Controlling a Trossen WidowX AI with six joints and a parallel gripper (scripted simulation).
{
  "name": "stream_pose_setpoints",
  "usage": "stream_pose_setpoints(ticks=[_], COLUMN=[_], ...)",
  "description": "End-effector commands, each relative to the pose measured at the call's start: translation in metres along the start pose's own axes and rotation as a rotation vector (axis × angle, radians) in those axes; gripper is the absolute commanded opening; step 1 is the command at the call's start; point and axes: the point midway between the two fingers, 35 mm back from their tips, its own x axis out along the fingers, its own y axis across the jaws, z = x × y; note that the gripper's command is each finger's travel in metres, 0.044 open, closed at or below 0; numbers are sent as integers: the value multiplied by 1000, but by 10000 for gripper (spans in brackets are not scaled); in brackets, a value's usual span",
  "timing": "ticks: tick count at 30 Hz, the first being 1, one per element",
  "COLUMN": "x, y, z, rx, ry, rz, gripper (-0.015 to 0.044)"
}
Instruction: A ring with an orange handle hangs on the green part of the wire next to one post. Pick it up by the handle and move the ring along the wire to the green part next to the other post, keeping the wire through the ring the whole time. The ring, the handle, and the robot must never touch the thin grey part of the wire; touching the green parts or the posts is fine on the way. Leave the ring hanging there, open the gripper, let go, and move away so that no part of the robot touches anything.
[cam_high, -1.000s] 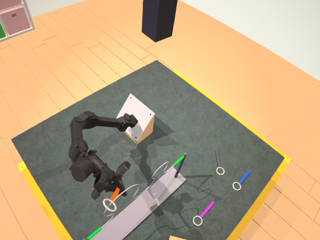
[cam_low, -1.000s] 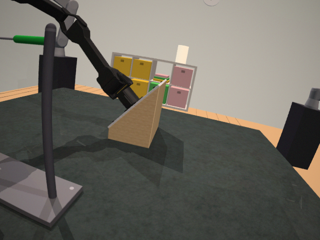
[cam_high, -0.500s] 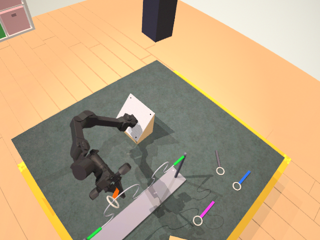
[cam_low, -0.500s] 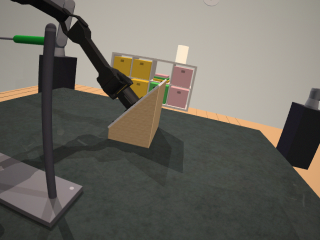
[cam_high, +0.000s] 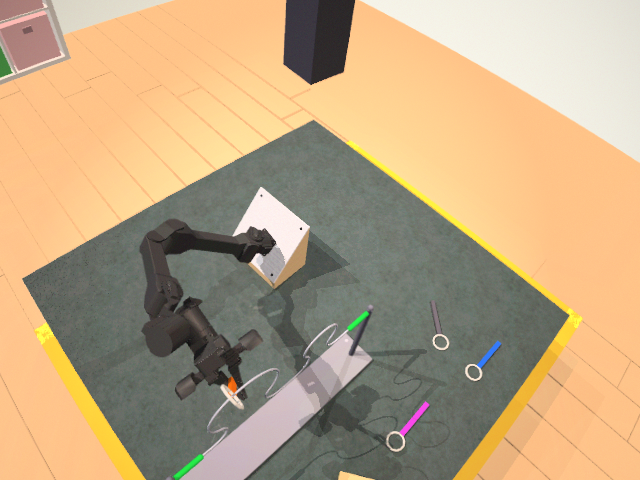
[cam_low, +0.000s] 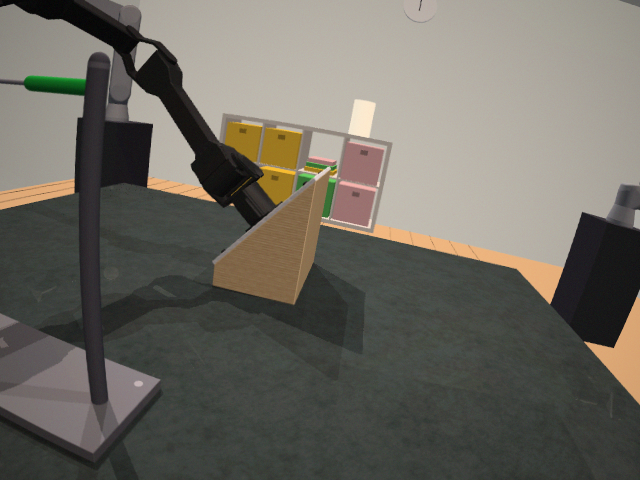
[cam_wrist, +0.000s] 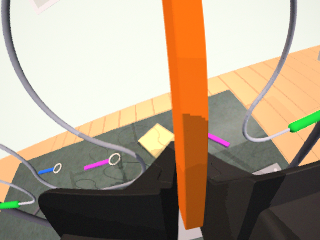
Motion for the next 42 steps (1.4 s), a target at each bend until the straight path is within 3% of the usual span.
stream_pose_setpoints(ticks=[1,42], x=[0,-1], y=[-2,-22], z=[0,6], rx=[-48,-510], ry=[-7,-69], rz=[-23,-237], gripper=[-150,-150])
